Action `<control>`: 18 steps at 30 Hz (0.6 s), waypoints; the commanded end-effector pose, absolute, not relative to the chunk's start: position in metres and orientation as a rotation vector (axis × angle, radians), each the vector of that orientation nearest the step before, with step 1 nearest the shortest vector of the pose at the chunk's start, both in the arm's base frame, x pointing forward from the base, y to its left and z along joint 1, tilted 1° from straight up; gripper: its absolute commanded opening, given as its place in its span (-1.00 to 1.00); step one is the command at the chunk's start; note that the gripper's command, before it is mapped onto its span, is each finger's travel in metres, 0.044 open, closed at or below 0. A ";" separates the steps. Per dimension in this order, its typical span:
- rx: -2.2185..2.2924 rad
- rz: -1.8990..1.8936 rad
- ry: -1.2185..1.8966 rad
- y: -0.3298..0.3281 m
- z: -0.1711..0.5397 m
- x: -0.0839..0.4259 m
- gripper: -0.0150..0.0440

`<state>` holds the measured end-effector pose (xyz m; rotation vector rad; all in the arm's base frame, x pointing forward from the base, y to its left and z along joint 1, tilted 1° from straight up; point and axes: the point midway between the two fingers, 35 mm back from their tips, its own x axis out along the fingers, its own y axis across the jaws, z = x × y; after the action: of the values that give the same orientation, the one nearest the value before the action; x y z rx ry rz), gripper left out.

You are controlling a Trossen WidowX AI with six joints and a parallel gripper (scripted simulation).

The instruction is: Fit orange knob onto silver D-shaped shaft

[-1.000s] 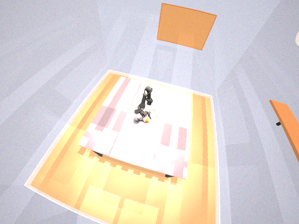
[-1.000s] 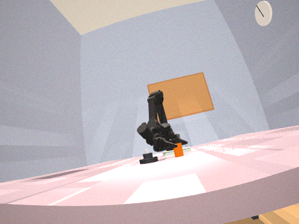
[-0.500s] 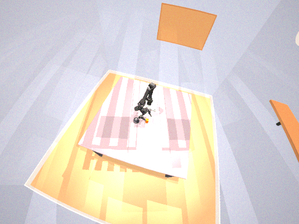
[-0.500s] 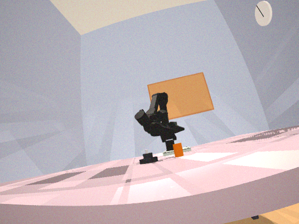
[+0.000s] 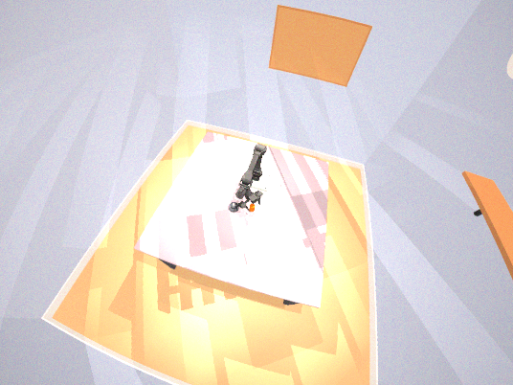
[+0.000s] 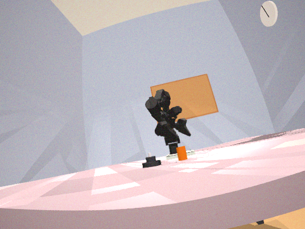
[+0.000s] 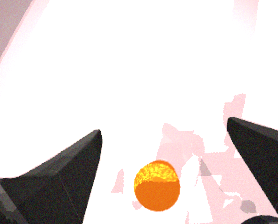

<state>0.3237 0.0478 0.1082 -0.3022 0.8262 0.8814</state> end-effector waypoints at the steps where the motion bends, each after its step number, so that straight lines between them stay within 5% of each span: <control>1: -0.709 0.775 1.357 0.041 0.141 0.301 1.00; 18: -0.754 0.764 1.394 0.039 0.146 0.298 1.00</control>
<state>0.2985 0.0415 0.1440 -0.7271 1.3612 0.7784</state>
